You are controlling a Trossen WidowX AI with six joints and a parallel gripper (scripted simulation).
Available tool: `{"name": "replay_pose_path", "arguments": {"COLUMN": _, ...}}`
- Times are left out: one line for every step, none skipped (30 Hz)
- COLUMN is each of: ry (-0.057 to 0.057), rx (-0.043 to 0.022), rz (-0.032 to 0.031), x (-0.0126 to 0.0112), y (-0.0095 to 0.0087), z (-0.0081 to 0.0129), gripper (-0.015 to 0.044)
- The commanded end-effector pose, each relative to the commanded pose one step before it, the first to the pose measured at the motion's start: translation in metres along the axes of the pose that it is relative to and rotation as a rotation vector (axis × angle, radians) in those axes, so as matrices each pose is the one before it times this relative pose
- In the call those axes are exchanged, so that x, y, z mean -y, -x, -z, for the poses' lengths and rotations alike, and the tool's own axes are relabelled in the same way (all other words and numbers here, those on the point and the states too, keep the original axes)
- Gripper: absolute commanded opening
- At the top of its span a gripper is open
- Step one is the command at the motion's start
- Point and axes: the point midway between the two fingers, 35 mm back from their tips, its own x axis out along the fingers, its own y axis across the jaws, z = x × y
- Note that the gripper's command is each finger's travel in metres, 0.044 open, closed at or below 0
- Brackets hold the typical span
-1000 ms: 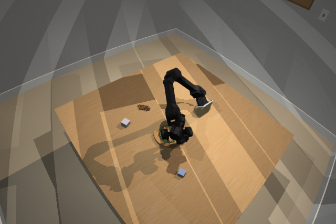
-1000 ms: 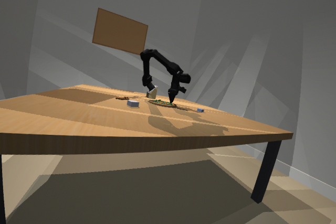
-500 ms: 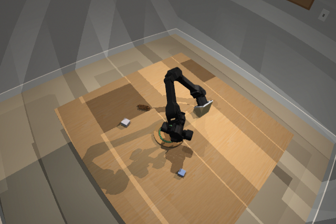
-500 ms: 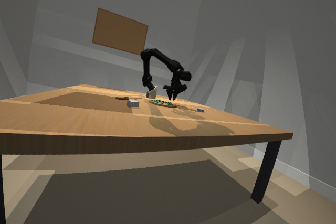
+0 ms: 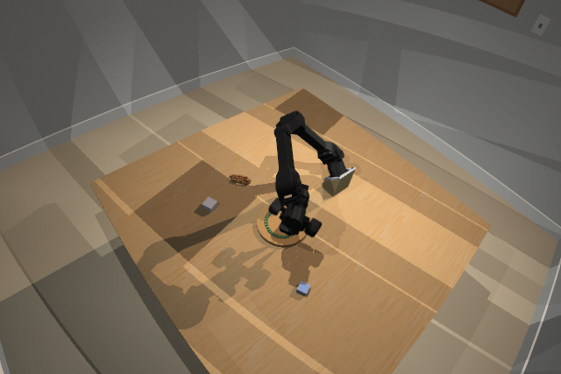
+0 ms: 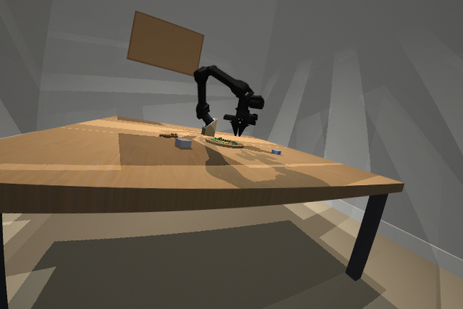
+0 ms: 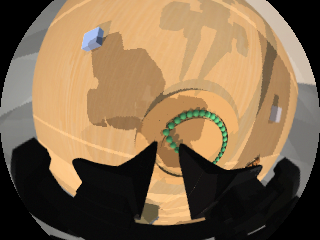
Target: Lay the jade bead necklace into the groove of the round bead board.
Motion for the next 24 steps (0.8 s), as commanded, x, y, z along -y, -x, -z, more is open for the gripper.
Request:
{"name": "replay_pose_path", "arguments": {"ry": -0.0147, "rx": 0.00103, "rz": -0.00546, "x": -0.00025, "y": -0.01035, "z": -0.00087, "gripper": 0.012}}
{"name": "replay_pose_path", "arguments": {"ry": 0.0, "rx": -0.00008, "rz": 0.00027, "x": 0.00006, "y": -0.00399, "z": 0.00009, "gripper": 0.012}}
{"name": "replay_pose_path", "arguments": {"ry": 0.0, "rx": -0.00004, "rz": 0.00011, "x": 0.00002, "y": -0.00145, "z": 0.00005, "gripper": 0.012}}
{"name": "replay_pose_path", "arguments": {"ry": 0.0, "rx": 0.0, "rz": 0.0, "x": 0.0, "y": 0.0, "z": 0.0, "gripper": 0.012}}
{"name": "replay_pose_path", "arguments": {"ry": -0.0099, "rx": 0.00841, "rz": -0.0049, "x": 0.00059, "y": 0.00952, "z": -0.00294, "gripper": 0.012}}
{"name": "replay_pose_path", "arguments": {"ry": 0.0001, "rx": -0.00007, "rz": 0.00005, "x": 0.0, "y": -0.00028, "z": 0.00001, "gripper": 0.012}}
{"name": "replay_pose_path", "arguments": {"ry": 0.0002, "rx": -0.00013, "rz": 0.00009, "x": -0.00001, "y": -0.00054, "z": 0.00003, "gripper": 0.012}}
{"name": "replay_pose_path", "arguments": {"ry": 0.0002, "rx": -0.00019, "rz": 0.00013, "x": -0.00001, "y": -0.0008, "z": 0.00004, "gripper": 0.012}}
{"name": "replay_pose_path", "arguments": {"ry": 0.0003, "rx": -0.00026, "rz": 0.00018, "x": -0.00001, "y": -0.00108, "z": 0.00006, "gripper": 0.012}}
{"name": "replay_pose_path", "arguments": {"ry": 0.0004, "rx": -0.00032, "rz": 0.00022, "x": -0.00002, "y": -0.00128, "z": 0.00008, "gripper": 0.012}}
{"name": "replay_pose_path", "arguments": {"ry": 0.0005, "rx": -0.00037, "rz": 0.00025, "x": -0.00002, "y": -0.00147, "z": 0.0001, "gripper": 0.012}}
{"name": "replay_pose_path", "arguments": {"ry": 0.0005, "rx": -0.0004, "rz": 0.00027, "x": -0.00002, "y": -0.00157, "z": 0.00011, "gripper": 0.012}}
{"name": "replay_pose_path", "arguments": {"ry": 0.0005, "rx": -0.00041, "rz": 0.00028, "x": -0.00002, "y": -0.0016, "z": 0.00012, "gripper": 0.012}}
{"name": "replay_pose_path", "arguments": {"ry": 0.0005, "rx": -0.00042, "rz": 0.00029, "x": -0.00002, "y": -0.0016, "z": 0.00013, "gripper": 0.012}}
{"name": "replay_pose_path", "arguments": {"ry": 0.0005, "rx": -0.00042, "rz": 0.00029, "x": -0.00002, "y": -0.0016, "z": 0.00014, "gripper": 0.012}}
{"name": "replay_pose_path", "arguments": {"ry": 0.0005, "rx": -0.00043, "rz": 0.0003, "x": -0.00002, "y": -0.0016, "z": 0.00015, "gripper": 0.012}}
{"name": "replay_pose_path", "arguments": {"ry": 0.0005, "rx": -0.00043, "rz": 0.0003, "x": -0.00001, "y": -0.00159, "z": 0.00015, "gripper": 0.012}}
{"name": "replay_pose_path", "arguments": {"ry": 0.0005, "rx": -0.00044, "rz": 0.00031, "x": -0.00001, "y": -0.00159, "z": 0.00016, "gripper": 0.012}}
{"name": "replay_pose_path", "arguments": {"ry": 0.0005, "rx": -0.00044, "rz": 0.00031, "x": -0.00001, "y": -0.00159, "z": 0.00017, "gripper": 0.012}}
{"name": "replay_pose_path", "arguments": {"ry": 0.0005, "rx": -0.00045, "rz": 0.00031, "x": -0.00001, "y": -0.00159, "z": 0.00018, "gripper": 0.012}}
{"name": "replay_pose_path", "arguments": {"ry": 0.0005, "rx": -0.00045, "rz": 0.00032, "x": -0.00001, "y": -0.00159, "z": 0.00019, "gripper": 0.012}}
{"name": "replay_pose_path", "arguments": {"ry": 0.0005, "rx": -0.00046, "rz": 0.00032, "x": -0.00001, "y": -0.00159, "z": 0.00019, "gripper": 0.012}}
{"name": "replay_pose_path", "arguments": {"ry": 0.0005, "rx": -0.00046, "rz": 0.00033, "x": -0.00001, "y": -0.00158, "z": 0.0002, "gripper": 0.012}}
{"name": "replay_pose_path", "arguments": {"ry": 0.0005, "rx": -0.00047, "rz": 0.00033, "x": -0.00001, "y": -0.00158, "z": 0.00021, "gripper": 0.012}}
